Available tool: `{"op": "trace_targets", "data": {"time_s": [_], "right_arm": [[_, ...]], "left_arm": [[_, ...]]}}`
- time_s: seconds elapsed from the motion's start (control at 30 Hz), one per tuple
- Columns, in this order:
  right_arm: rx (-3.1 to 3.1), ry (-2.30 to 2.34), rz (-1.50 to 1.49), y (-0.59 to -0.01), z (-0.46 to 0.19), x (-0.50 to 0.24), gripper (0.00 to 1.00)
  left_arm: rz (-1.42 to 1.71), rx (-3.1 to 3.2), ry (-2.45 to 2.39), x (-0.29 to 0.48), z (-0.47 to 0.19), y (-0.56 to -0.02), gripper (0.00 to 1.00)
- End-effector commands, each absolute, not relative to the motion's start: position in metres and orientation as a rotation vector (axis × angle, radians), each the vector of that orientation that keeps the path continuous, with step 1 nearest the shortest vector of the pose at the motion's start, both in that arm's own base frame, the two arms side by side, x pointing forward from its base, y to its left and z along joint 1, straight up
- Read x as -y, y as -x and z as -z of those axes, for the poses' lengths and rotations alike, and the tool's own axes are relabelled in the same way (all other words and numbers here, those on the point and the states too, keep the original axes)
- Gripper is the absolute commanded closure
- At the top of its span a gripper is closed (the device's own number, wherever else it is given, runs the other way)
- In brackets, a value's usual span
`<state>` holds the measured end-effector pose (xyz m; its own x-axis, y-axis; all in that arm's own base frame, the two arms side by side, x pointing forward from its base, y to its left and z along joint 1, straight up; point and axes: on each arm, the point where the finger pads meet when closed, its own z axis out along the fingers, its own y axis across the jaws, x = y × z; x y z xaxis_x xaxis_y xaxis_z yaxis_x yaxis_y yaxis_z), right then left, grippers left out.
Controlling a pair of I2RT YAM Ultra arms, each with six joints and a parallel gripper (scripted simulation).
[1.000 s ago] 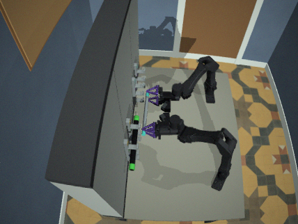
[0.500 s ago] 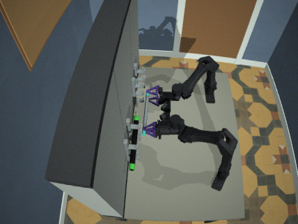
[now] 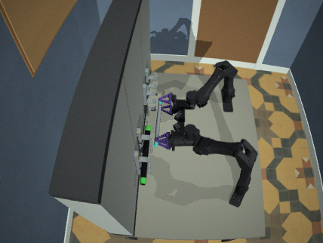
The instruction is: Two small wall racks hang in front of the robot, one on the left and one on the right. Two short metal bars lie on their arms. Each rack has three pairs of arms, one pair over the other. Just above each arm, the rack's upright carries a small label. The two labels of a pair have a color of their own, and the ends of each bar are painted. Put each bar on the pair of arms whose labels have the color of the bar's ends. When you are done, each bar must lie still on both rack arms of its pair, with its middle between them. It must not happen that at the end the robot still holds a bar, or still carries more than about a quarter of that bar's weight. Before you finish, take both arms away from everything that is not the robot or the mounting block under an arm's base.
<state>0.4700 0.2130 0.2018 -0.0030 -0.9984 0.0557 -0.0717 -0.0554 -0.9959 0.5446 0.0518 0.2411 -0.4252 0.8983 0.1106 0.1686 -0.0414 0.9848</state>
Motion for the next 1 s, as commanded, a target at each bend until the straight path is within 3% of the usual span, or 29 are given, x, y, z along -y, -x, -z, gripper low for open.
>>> {"op": "trace_targets", "data": {"time_s": [0.0,0.8,0.97], "right_arm": [[-1.219,1.203,1.219,-0.4747,-0.2419,-0.2089,0.0],[-1.219,1.203,1.219,-0.475,-0.2453,-0.2079,0.0],[-1.219,1.203,1.219,-0.4746,-0.2456,-0.2082,0.33]], "left_arm": [[-1.535,-1.535,-0.958,-0.0498,-0.301,-0.5476,1.0],[-1.535,-1.535,-0.958,-0.0484,-0.2965,-0.5483,1.0],[-1.535,-1.535,-0.958,-0.0479,-0.2954,-0.5485,1.0]]}}
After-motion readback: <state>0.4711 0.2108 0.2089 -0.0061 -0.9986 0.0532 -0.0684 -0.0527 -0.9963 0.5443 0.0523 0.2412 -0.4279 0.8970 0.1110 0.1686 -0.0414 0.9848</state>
